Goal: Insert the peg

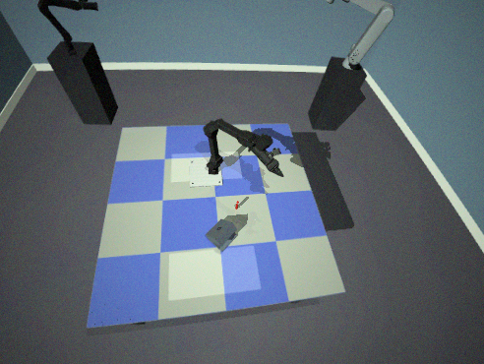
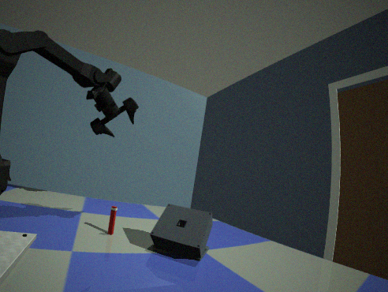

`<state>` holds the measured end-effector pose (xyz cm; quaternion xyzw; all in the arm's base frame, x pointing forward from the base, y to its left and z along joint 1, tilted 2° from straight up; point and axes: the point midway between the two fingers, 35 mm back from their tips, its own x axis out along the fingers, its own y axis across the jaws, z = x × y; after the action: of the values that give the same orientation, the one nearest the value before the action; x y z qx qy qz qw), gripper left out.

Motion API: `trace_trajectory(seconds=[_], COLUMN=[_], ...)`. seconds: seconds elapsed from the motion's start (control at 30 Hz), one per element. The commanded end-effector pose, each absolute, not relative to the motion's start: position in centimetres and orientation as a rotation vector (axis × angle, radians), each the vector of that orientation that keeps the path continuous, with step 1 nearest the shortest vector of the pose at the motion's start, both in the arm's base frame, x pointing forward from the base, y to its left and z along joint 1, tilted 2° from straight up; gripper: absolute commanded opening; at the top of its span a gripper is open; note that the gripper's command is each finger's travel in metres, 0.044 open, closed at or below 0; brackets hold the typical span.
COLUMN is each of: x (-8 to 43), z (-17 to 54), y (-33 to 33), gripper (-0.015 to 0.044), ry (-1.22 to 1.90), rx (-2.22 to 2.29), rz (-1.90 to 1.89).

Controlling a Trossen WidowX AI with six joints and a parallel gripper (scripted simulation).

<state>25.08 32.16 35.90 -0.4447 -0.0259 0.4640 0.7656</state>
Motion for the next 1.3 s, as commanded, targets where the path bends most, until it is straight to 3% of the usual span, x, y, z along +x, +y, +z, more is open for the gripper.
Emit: trace_trajectory(seconds=[0.0, 1.27], x=[26.0, 29.8], z=[34.0, 16.9], y=[31.7, 20.5], gripper=[0.0440, 0.0440], ry=[-0.021, 0.348], rx=[-1.068, -1.884], rz=[1.025, 1.568])
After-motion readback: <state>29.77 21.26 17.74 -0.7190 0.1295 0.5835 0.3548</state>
